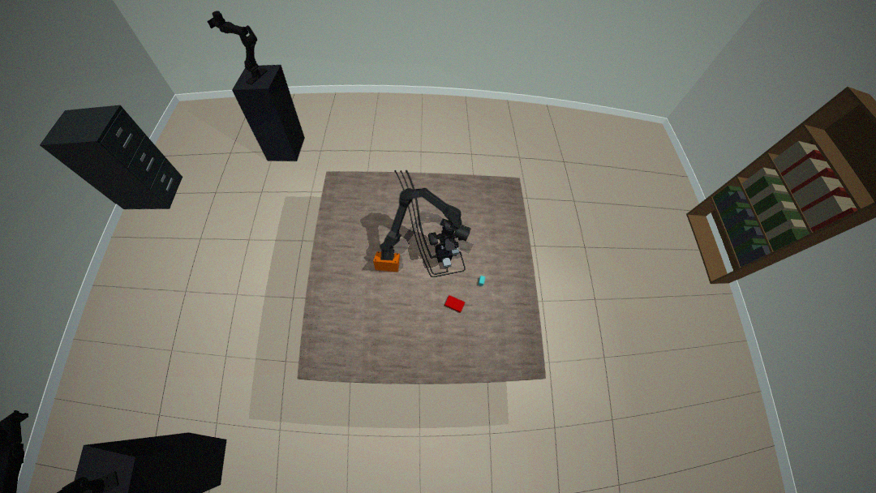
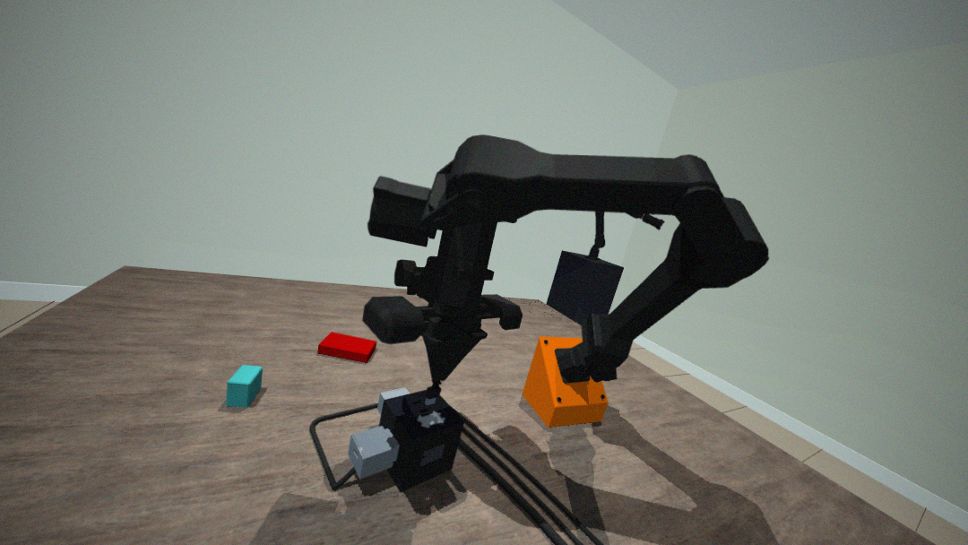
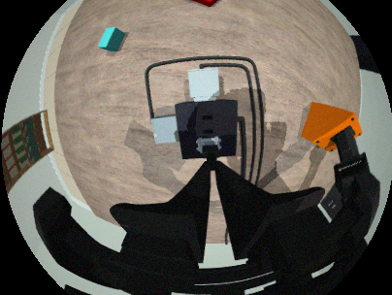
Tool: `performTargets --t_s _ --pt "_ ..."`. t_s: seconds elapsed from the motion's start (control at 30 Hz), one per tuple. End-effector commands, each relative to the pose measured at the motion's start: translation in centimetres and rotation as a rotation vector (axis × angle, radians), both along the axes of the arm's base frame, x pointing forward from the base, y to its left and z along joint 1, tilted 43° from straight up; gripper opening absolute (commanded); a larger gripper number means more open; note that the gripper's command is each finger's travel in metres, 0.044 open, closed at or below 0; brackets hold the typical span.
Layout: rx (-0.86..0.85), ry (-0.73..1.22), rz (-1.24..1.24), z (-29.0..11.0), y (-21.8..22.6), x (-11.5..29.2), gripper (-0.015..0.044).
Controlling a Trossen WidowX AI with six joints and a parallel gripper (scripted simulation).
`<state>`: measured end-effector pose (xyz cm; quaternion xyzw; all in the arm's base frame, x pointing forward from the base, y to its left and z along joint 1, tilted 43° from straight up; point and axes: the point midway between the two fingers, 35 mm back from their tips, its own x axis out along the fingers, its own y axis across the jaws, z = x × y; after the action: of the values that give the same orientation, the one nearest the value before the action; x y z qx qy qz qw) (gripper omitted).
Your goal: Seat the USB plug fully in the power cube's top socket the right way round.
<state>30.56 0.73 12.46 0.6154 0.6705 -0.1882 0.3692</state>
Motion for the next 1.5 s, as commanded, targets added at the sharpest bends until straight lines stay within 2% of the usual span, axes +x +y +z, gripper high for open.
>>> performTargets --t_s 0.0,1.47 --pt "0.006 -0.004 0.002 0.00 0.08 0.02 0.0000" --pt "0.036 -0.002 0.010 -0.21 0.61 -0.10 0.0000"
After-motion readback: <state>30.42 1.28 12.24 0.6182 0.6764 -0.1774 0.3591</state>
